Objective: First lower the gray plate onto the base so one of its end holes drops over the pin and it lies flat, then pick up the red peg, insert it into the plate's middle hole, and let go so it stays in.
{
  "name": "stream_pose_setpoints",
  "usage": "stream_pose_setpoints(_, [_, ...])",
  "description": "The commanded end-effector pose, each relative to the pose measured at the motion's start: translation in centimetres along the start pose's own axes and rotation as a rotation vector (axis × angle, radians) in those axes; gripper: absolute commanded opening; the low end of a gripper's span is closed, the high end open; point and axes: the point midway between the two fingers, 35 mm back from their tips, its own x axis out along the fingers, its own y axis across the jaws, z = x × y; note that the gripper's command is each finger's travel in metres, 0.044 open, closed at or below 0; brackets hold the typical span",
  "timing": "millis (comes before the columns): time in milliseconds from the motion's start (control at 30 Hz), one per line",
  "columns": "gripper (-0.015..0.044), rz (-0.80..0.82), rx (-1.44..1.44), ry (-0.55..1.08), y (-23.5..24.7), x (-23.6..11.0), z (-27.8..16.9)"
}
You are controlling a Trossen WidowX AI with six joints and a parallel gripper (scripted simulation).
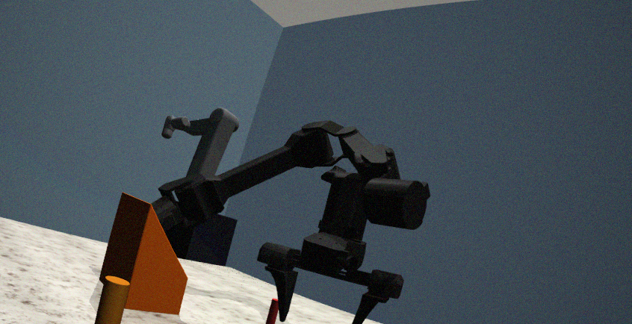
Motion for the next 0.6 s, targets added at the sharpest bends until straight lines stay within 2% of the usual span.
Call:
stream_pose_setpoints(0, [0.0440, 0.002, 0.007, 0.004, -0.1, 0.6, 0.0])
stream_pose_setpoints(567, [0.0440, 0.001, 0.007, 0.003, 0.0, 3.3, 0.1])
